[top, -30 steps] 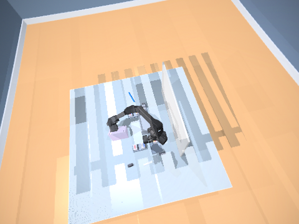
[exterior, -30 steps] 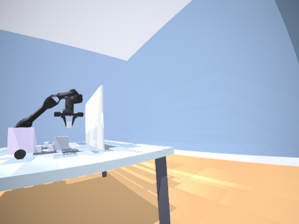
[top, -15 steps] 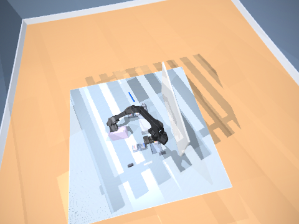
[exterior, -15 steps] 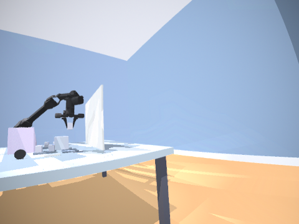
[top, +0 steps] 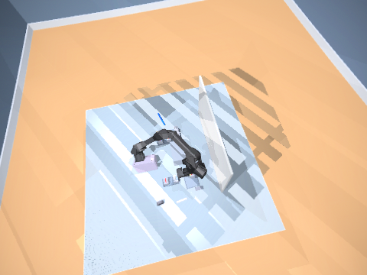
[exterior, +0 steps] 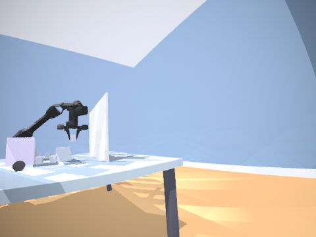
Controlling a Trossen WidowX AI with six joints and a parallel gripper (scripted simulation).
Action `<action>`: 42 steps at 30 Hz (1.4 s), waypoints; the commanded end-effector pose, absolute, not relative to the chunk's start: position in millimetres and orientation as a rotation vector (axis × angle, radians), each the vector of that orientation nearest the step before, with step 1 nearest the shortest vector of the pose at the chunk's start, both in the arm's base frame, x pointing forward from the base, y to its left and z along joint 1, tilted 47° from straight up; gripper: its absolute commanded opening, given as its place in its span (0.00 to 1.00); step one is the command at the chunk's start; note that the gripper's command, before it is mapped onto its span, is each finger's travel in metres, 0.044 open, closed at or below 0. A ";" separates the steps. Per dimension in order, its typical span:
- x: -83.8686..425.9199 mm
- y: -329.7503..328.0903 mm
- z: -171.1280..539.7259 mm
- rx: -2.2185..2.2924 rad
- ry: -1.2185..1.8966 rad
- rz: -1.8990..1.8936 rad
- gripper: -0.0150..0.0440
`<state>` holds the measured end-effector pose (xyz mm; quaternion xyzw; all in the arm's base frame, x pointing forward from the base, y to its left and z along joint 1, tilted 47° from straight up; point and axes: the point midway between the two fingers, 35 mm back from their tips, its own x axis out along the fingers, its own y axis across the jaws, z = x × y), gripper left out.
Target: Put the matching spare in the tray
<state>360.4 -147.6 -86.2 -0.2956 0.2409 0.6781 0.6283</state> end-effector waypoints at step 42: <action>360.6 -116.7 -116.7 -0.664 0.551 1.553 0.25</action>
